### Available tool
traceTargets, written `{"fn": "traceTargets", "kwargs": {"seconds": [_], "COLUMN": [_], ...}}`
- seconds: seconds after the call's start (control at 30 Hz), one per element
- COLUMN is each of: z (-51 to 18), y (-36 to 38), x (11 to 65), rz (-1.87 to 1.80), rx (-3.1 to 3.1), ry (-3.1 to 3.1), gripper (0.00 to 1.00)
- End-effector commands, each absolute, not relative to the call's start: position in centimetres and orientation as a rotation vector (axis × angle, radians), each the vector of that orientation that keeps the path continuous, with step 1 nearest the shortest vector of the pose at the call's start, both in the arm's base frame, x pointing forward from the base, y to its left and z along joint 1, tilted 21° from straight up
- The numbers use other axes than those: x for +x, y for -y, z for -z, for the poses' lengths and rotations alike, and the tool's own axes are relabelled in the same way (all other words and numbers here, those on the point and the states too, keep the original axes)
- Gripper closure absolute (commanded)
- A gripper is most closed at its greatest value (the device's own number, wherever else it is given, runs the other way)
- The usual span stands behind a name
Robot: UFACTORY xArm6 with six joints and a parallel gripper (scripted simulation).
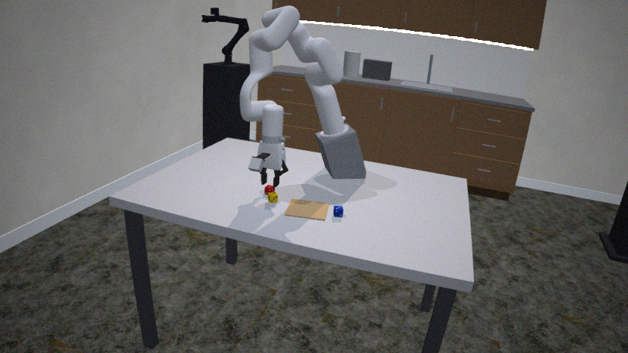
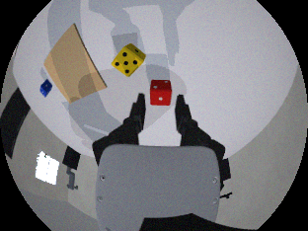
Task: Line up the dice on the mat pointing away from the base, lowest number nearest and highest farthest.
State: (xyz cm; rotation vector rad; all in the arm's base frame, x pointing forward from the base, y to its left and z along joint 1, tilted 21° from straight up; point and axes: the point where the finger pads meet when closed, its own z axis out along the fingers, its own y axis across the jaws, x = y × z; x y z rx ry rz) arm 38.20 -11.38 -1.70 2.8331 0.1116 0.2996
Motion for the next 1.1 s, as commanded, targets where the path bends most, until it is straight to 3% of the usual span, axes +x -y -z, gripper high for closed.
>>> {"fn": "traceTargets", "kwargs": {"seconds": [0.0,1.07], "z": [1.9,4.8], "y": [11.5,12.3], "x": [38.4,39.0], "rz": [-0.303,-0.303], "rx": [2.832,2.832], "ry": [-0.112,-0.112], "gripper": [0.53,0.53]}}
